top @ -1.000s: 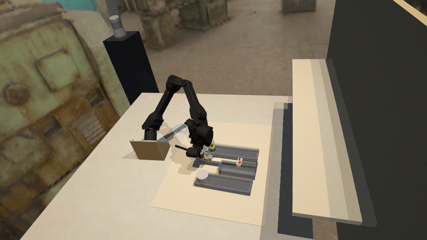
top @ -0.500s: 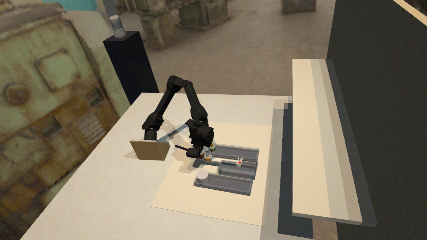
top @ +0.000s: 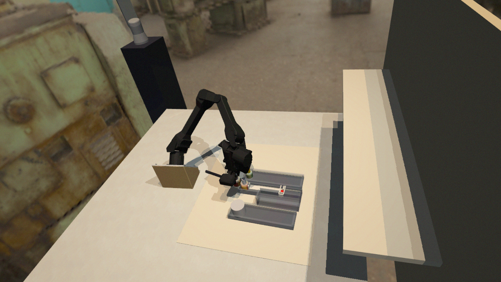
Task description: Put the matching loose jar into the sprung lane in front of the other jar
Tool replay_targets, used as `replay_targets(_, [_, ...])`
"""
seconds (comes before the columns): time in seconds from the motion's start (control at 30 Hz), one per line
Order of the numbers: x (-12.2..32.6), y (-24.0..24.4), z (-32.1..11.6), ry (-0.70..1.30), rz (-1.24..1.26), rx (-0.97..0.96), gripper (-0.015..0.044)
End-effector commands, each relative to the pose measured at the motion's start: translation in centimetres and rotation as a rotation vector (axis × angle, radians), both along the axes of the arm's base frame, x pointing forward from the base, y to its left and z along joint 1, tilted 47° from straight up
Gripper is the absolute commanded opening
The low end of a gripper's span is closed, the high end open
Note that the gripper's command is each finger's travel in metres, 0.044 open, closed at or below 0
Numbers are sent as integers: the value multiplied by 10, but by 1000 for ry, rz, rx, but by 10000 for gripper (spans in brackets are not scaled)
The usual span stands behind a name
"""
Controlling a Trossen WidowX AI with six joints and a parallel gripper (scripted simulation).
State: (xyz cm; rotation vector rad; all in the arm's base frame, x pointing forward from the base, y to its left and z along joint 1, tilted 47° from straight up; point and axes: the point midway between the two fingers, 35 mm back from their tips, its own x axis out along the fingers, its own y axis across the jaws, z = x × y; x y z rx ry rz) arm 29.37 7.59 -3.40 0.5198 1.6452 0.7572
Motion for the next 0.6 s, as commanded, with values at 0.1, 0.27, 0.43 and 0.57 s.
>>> replay_targets(0.1, [13,3,1,-31,-3,5,0])
replay_targets(0.27, [16,4,1,-32,-3,5,0])
replay_targets(0.43, [18,4,1,-32,-3,5,0])
replay_targets(0.57, [20,5,1,-32,-3,5,0])
